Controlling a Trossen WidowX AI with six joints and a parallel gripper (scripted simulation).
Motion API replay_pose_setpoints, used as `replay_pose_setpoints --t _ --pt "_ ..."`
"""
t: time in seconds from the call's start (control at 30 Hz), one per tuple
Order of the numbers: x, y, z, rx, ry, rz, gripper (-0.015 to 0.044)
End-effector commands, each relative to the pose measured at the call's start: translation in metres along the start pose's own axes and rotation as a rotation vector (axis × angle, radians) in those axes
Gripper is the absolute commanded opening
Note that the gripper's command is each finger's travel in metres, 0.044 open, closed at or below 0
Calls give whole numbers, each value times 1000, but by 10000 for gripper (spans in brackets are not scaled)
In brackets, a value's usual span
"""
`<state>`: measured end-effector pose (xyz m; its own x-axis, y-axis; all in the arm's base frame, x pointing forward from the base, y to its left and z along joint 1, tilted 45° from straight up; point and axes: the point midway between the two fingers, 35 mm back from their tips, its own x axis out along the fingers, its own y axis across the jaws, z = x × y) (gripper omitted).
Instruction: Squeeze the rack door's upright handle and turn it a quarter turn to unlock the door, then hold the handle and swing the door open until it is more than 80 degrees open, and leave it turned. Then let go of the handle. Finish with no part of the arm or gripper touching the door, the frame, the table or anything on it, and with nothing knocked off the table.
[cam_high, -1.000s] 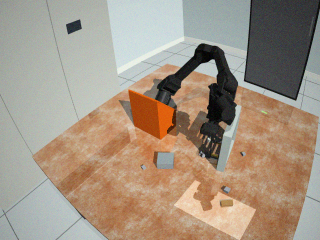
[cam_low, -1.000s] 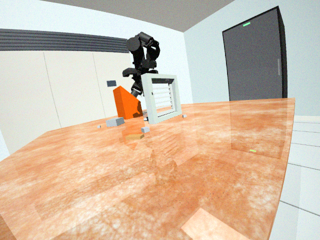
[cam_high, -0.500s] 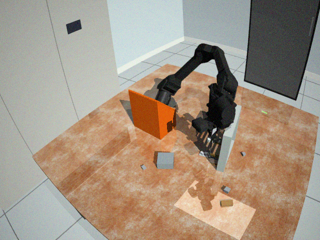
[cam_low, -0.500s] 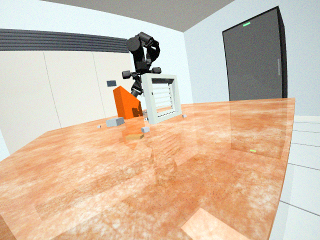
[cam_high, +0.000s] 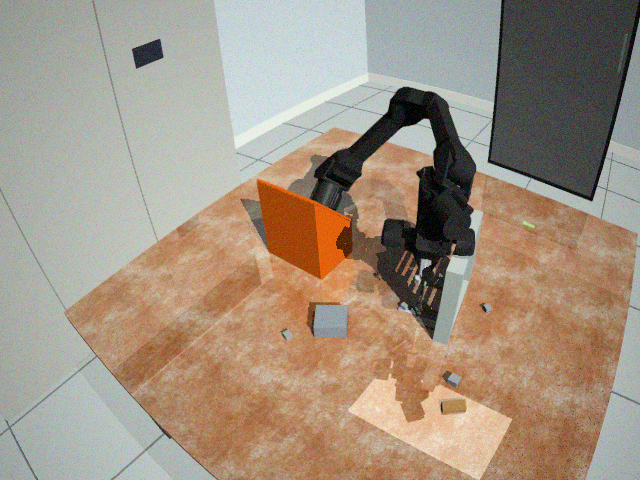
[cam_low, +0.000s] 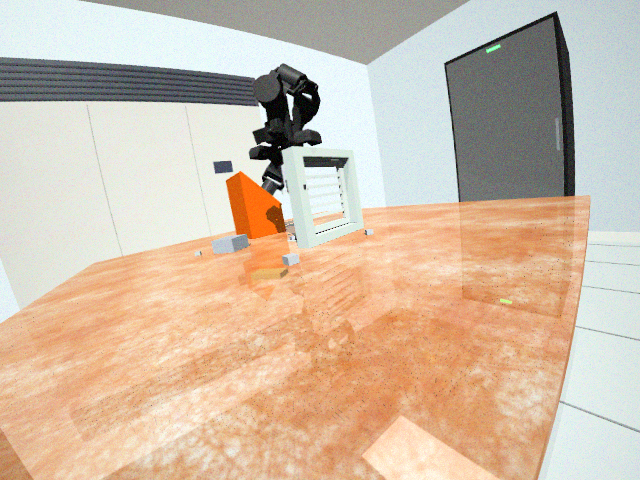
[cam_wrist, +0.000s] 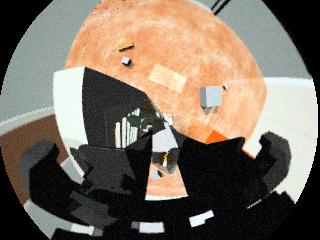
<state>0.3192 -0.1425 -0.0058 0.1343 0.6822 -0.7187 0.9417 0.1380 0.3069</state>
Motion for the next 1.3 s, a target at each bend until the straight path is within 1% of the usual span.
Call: replay_pose_setpoints --t 0.0,0.27,0.6,0.93,0.97,1.03,1.27 --pt "0 0 0 197 -1 2 12" --pt "0 0 0 557 -1 2 12" --pt "0 0 0 566 -1 2 12" --pt "0 0 0 566 -1 2 274" --pt "0 0 0 566 -1 2 284" --pt "0 0 0 533 -1 2 284" --pt "0 0 0 195 -1 2 284"
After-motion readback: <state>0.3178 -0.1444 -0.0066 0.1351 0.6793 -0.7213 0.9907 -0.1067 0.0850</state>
